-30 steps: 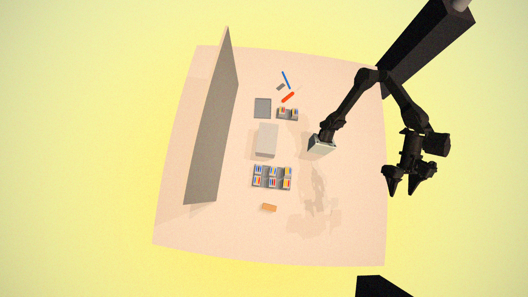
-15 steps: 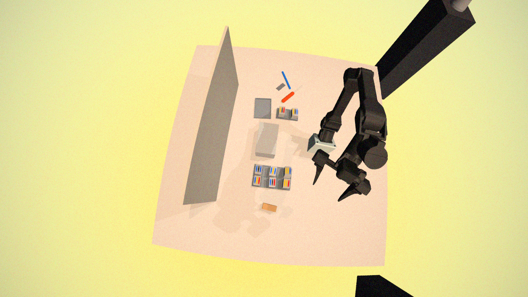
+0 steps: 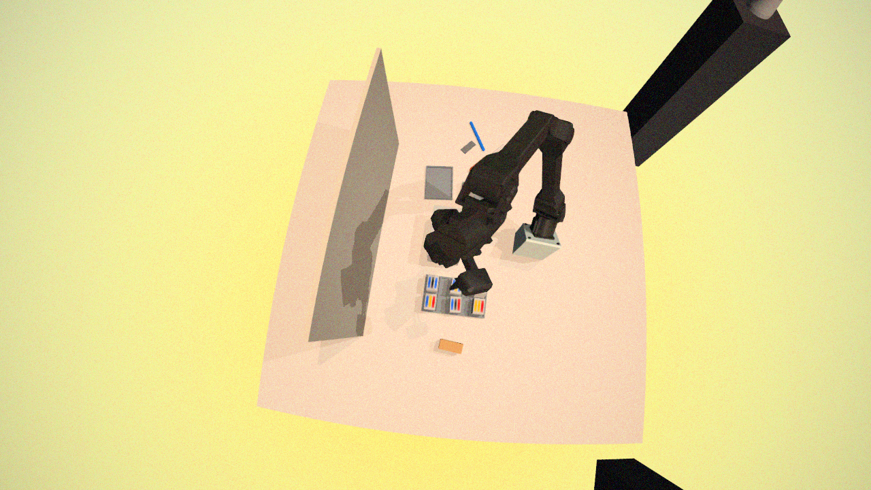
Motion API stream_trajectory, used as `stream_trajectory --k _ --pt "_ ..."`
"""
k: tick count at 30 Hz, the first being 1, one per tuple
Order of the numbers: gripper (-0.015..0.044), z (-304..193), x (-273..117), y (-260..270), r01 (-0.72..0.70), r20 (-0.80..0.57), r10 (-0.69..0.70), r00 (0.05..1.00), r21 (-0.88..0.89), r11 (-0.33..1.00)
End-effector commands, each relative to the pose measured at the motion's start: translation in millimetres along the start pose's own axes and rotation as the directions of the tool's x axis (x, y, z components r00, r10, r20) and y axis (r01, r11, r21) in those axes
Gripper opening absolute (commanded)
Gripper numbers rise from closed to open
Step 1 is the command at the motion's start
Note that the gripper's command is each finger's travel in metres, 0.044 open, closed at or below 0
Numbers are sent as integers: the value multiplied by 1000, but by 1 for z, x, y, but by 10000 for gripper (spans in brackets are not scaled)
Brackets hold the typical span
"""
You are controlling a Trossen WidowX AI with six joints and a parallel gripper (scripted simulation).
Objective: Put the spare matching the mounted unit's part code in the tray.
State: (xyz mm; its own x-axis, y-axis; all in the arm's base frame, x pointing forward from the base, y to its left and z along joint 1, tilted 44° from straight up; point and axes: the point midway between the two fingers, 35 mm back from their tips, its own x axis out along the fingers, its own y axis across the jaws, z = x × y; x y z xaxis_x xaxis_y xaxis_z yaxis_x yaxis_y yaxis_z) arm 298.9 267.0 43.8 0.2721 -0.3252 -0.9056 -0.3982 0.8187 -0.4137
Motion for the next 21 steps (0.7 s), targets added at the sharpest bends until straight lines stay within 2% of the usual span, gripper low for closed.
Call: stream_trajectory --k 1,10,21 --pt "440 4 28 -57 105 -111 -91 990 125 987" --pt "440 -24 84 -199 386 -443 -225 868 316 867" --pt "440 -27 87 -208 405 -463 -230 856 324 855"
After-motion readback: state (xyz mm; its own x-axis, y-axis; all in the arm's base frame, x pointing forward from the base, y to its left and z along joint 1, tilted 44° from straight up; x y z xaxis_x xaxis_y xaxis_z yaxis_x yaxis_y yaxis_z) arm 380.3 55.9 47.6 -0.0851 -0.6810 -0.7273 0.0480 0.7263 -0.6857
